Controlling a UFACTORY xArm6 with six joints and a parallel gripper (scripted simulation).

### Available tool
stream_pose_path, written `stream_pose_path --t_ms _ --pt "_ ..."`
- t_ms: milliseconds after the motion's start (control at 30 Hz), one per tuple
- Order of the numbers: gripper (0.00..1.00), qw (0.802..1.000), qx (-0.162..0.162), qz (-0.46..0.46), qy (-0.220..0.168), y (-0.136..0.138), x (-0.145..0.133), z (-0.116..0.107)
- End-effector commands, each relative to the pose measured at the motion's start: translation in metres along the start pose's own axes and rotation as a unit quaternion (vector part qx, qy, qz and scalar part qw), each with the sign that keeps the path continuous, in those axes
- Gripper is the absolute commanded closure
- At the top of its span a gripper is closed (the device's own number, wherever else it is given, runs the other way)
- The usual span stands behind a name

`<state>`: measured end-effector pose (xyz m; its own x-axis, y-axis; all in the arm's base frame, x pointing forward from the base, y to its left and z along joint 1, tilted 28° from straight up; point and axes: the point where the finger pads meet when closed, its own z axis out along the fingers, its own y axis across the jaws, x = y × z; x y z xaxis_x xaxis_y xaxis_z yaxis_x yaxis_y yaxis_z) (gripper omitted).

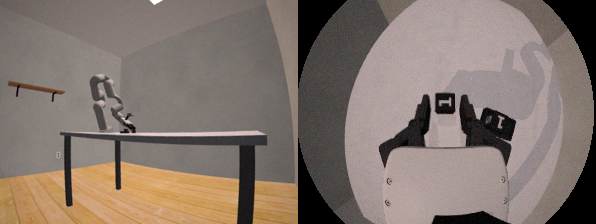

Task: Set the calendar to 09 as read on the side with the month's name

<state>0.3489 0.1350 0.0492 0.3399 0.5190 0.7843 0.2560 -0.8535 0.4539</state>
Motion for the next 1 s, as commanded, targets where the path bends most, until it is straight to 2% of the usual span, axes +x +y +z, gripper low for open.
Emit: stream_pose_path --t_ms 0,967 --pt "0.53 1.0 0.0 0.0 0.002 0.0 -0.004 0.004" --pt "0.53 1.0 0.0 0.0 0.002 0.0 -0.017 0.014"
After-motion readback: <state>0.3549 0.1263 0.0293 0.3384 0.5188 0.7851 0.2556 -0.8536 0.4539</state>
